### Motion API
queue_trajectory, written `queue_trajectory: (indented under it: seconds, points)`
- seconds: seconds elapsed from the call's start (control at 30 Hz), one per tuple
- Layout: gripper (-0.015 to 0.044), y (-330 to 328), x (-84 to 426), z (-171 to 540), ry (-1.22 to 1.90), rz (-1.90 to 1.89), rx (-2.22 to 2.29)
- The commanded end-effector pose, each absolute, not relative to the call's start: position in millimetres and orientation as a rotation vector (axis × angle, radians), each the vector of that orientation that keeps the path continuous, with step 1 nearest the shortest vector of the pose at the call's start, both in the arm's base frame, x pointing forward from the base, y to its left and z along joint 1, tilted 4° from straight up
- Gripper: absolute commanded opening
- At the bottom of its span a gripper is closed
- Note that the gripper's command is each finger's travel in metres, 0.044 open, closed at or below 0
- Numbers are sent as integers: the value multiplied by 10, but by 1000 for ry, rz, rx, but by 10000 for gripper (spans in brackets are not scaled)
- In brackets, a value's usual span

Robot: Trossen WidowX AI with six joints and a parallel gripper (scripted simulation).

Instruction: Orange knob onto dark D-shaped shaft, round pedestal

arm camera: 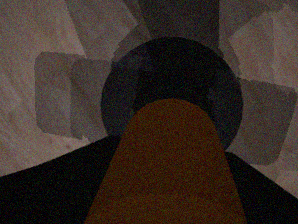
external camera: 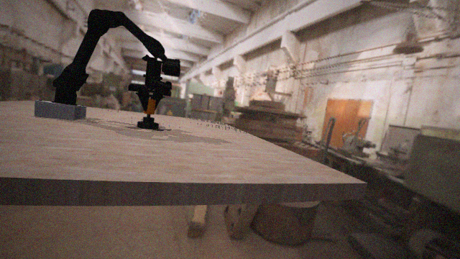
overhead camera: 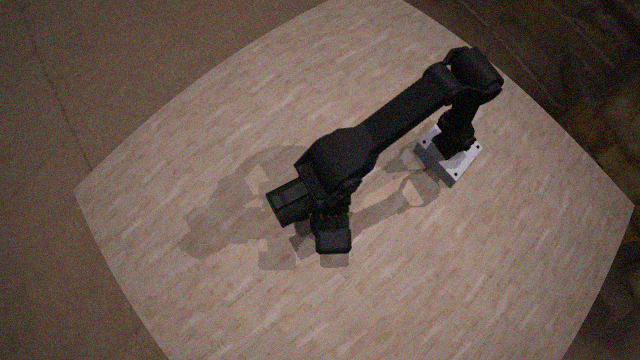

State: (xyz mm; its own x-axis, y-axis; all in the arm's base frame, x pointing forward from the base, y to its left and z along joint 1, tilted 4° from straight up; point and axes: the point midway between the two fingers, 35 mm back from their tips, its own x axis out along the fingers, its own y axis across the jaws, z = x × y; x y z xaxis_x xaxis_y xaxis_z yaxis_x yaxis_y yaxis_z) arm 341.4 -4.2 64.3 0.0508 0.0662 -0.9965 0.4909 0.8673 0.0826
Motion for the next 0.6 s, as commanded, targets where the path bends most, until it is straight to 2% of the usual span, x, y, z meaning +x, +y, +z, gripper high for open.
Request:
queue_trajectory:
  seconds: [0.0,0.57]
  points:
    - [0,-41,3417,638,1498,-343,466]
    - [0,-41,3417,630,1502,-314,435]
